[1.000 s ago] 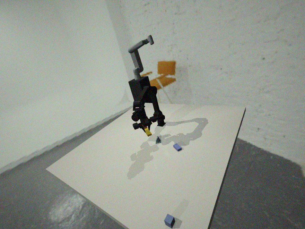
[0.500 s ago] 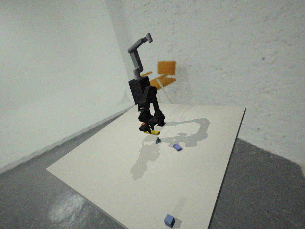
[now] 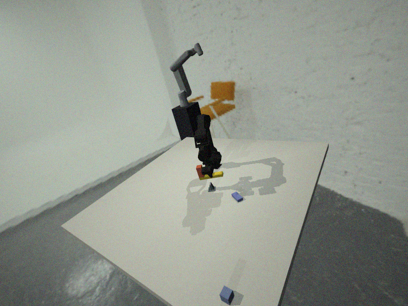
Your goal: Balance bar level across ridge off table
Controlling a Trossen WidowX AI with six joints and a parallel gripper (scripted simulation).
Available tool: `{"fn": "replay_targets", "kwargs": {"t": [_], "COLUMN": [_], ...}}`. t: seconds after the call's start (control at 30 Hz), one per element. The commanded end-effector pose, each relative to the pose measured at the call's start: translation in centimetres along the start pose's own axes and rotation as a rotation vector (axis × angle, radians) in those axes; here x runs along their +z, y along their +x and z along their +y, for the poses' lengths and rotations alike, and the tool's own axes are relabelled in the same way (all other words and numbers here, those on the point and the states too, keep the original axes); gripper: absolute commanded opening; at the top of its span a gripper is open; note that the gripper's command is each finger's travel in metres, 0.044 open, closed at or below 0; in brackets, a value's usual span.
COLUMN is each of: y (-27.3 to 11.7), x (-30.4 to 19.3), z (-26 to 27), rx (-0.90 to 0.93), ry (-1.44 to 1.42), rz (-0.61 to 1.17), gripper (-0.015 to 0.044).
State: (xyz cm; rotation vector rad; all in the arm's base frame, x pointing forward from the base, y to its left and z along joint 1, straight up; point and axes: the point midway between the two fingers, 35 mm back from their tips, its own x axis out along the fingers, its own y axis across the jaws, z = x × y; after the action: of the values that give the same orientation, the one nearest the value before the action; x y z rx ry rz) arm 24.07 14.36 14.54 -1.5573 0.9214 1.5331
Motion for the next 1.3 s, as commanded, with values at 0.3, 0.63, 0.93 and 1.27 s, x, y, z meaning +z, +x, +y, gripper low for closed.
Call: {"fn": "replay_targets", "kwargs": {"t": [0.3, 0.63, 0.93, 1.27], "y": [1.1, 2.8, 4.2, 4.2], "x": [0.6, 0.6, 0.5, 0.5], "z": [0.4, 0.6, 0.8, 0.8], "rx": [-0.004, -0.004, -0.004, -0.004], "ry": [-0.052, -0.052, -0.052, -0.052], "rz": [-0.002, -0.002, -0.002, -0.002], "gripper": [0.0, 0.0, 0.0, 0.0]}}
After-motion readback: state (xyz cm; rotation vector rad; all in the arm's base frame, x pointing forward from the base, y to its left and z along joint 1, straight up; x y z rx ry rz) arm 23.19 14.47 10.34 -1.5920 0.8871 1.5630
